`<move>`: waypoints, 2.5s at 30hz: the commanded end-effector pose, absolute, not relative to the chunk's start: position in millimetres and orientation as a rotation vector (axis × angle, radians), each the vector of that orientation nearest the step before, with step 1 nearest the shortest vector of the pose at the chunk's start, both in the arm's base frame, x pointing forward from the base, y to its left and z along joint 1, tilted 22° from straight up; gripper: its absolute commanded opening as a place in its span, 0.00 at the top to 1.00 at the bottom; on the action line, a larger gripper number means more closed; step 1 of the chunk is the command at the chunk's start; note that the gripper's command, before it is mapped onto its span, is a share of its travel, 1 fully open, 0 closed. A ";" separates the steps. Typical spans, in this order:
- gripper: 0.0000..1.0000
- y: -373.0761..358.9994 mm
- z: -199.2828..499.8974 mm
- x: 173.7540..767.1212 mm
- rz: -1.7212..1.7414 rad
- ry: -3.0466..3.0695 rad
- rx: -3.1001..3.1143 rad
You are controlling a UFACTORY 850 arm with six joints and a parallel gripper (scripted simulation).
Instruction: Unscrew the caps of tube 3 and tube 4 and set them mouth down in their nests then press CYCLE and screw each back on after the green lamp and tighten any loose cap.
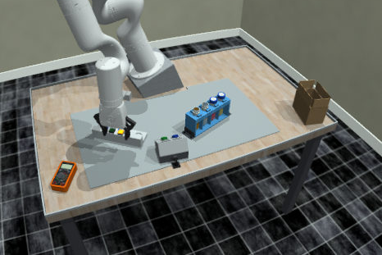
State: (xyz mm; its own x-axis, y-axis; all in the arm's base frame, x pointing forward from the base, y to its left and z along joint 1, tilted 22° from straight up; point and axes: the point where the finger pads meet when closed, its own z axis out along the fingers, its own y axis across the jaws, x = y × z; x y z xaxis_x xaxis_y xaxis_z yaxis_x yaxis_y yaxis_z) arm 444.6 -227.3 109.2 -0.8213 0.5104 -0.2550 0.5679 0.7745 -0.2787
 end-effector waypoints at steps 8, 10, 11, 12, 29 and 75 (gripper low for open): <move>0.00 -227.3 109.8 445.2 -0.519 2.801 0.858; 0.00 -227.3 109.8 445.2 -0.519 2.801 0.858; 0.00 -227.3 109.8 445.2 -0.519 2.801 0.858; 0.00 -227.3 109.8 445.2 -0.519 2.801 0.858; 0.00 -227.3 109.8 445.2 -0.519 2.801 0.858; 0.54 -218.8 122.5 415.7 -0.519 2.801 0.858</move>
